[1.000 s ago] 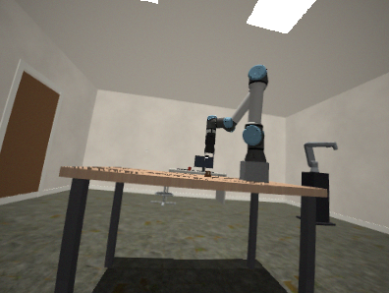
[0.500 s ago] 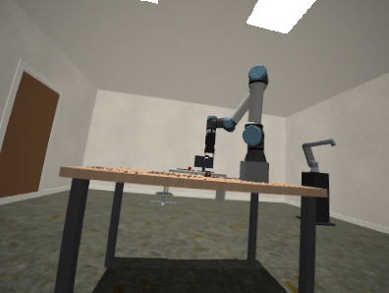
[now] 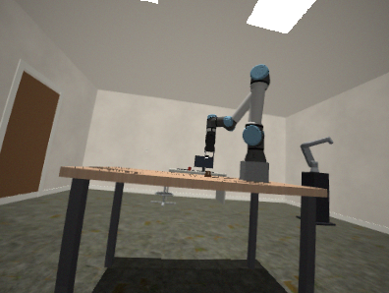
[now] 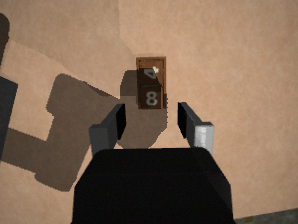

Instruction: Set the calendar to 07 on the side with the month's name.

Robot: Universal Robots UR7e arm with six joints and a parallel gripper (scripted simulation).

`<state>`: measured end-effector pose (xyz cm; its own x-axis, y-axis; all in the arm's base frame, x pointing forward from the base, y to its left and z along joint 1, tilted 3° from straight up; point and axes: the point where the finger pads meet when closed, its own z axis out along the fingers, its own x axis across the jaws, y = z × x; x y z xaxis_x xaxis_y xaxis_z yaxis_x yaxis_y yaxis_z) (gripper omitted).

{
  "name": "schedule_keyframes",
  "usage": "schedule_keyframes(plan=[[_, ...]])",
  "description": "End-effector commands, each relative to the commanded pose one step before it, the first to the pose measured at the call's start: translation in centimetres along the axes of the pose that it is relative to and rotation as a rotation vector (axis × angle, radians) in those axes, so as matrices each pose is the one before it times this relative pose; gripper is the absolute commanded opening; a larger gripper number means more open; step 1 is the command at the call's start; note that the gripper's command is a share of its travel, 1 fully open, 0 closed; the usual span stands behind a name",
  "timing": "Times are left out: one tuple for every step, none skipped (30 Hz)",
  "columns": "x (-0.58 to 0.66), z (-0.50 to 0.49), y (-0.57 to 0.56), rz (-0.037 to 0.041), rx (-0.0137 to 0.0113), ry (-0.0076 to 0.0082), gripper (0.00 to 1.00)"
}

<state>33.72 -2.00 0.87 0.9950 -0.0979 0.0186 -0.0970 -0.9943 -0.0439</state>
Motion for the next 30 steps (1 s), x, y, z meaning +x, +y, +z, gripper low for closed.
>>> schedule_keyframes(plan=[[0.067,-1.6331,0.027,-0.00018,-0.00118,0.00249,1.0],[0.0,-0.4315,0.0,0.0,0.0,0.0,1.0],[0.0,-0.452,0.0,0.0,0.0,0.0,1.0],[0.0,-0.4619,0.0,0.0,0.0,0.0,1.0],[0.0,0.0,0.0,0.0,0.0,0.0,1.0],[0.0,0.0,0.0,0.0,0.0,0.0,1.0],[0.0,-0.4593,0.0,0.0,0.0,0.0,1.0],[0.0,-0.4482,0.0,0.0,0.0,0.0,1.0],[0.0,-0.4288,0.0,0.0,0.0,0.0,1.0],[0.0,-0.4015,0.0,0.0,0.0,0.0,1.0],[0.0,-0.3669,0.0,0.0,0.0,0.0,1.0],[-0.001,-0.3259,0.0,0.0,0.0,0.0,1.0],[0.001,-0.2806,0.001,0.0,0.0,0.0,1.0],[-0.001,-0.2311,-0.001,0.0,0.0,0.0,1.0],[0.001,-0.1814,0.001,0.0,0.0,0.0,1.0],[0.0,-0.132,0.0,0.0,0.0,0.0,1.0],[0.0,-0.0865,0.0,0.0,0.0,0.0,1.0],[0.0,-0.0478,0.0,0.0,0.0,0.0,1.0],[0.0,-0.0189,0.0,0.0,0.0,0.0,1.0],[0.0,-0.0029,0.0,0.0,0.0,0.0,1.0],[0.0,0.0,0.0,0.0,0.0,0.0,1.0],[0.0,0.0,0.0,0.0,0.0,0.0,1.0],[0.0,0.0,0.0,0.0,0.0,0.0,1.0],[0.0,0.0,0.0,0.0,0.0,0.0,1.0],[0.0,0.0,0.0,0.0,0.0,0.0,1.0],[0.0,0.0,0.0,0.0,0.0,0.0,1.0],[0.0,0.0,0.0,0.0,0.0,0.0,1.0],[0.0,0.0,0.0,0.0,0.0,0.0,1.0],[0.0,0.0,0.0,0.0,0.0,0.0,1.0],[0.0,0.0,0.0,0.0,0.0,0.0,1.0]])
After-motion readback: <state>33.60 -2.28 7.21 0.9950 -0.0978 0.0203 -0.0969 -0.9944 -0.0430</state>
